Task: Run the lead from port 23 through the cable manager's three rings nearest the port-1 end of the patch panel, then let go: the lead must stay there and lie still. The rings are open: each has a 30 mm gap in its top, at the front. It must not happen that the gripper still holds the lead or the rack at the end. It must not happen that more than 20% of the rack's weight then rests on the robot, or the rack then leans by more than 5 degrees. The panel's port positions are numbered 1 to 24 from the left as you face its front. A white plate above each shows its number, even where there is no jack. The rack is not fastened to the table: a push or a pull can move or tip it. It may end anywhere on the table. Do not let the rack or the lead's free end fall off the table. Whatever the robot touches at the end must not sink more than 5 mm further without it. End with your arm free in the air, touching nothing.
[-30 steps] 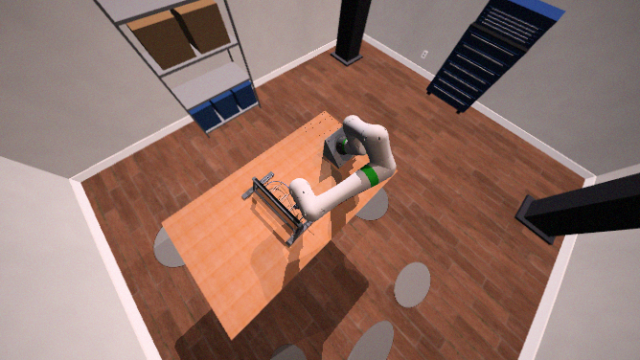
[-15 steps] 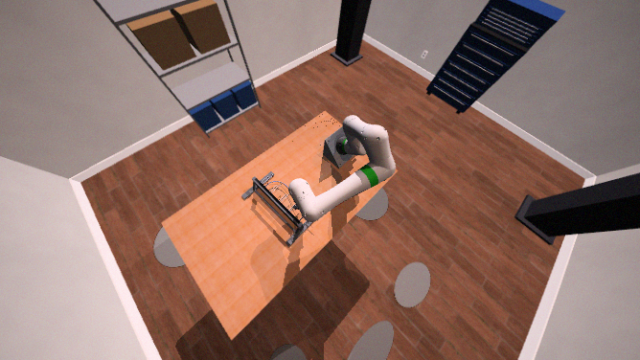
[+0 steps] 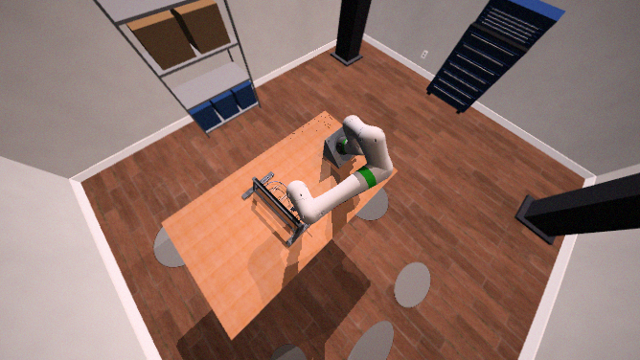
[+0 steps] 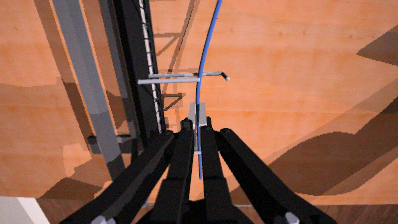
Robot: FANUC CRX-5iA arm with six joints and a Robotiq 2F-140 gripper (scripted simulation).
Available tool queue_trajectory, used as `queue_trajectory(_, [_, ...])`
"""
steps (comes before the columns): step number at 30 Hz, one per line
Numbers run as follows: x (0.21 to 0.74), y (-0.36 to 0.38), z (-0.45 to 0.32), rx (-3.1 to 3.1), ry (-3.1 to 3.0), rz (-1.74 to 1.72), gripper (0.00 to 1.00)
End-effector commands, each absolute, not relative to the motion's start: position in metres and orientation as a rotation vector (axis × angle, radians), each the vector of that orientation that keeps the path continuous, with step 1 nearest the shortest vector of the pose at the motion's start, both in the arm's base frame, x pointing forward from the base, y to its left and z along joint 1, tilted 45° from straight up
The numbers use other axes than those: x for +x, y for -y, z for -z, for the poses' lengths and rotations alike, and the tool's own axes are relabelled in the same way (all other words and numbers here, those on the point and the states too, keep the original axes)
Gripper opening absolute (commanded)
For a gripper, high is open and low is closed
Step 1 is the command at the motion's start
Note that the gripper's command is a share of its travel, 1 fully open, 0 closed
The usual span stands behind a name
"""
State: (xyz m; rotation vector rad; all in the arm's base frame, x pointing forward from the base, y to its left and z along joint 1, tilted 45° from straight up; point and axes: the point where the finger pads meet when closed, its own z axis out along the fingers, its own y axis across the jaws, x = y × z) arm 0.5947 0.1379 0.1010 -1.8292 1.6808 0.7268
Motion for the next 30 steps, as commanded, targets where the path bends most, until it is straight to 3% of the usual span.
queue_trajectory(1, [0.600,-0.138,-0.101,-1.829,-1.681,-0.726,0.00])
queue_trajectory(30, [0.617,-0.139,-0.102,-1.829,-1.681,-0.726,0.00])
